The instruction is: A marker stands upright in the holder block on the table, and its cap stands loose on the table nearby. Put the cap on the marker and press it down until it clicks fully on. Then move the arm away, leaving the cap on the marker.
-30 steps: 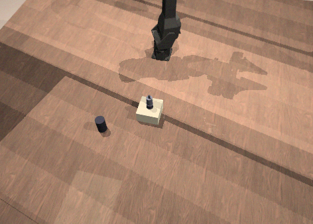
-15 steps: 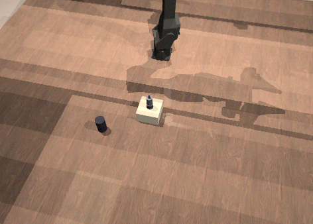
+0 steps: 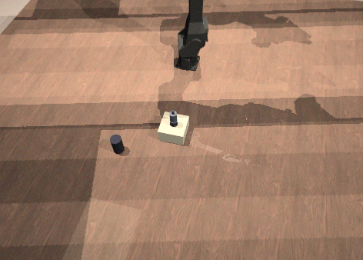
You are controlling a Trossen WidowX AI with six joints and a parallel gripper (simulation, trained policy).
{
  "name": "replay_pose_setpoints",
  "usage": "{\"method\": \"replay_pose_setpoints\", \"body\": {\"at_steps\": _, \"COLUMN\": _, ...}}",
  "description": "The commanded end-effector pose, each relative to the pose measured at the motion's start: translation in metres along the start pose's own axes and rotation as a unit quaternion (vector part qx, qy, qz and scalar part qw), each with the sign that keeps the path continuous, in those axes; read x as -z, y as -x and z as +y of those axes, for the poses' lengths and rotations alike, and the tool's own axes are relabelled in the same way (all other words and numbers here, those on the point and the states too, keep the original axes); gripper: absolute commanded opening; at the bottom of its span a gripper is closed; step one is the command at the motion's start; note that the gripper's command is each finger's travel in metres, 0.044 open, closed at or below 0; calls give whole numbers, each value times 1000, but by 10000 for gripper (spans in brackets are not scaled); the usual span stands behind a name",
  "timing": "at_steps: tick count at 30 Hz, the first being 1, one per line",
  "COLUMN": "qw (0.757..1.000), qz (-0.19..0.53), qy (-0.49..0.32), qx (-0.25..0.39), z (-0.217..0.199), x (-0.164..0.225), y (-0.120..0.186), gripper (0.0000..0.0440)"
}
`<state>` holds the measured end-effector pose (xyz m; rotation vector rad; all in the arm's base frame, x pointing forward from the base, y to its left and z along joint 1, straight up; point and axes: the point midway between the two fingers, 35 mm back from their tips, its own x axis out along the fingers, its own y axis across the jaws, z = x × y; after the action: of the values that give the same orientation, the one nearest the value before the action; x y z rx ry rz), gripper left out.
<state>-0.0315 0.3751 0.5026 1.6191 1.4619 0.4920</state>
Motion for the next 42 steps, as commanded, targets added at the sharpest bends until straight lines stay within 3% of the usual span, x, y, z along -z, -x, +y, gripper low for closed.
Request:
{"method": "replay_pose_setpoints", "body": {"at_steps": 1, "qw": 1000, "qz": -8, "qy": -13, "qx": 4, "z": 3, "x": -8, "y": -2, "gripper": 335}}
{"method": "replay_pose_setpoints", "body": {"at_steps": 42, "qw": 986, "qz": -107, "qy": -125, "qx": 26, "z": 29, "x": -94, "y": -16, "gripper": 339}}
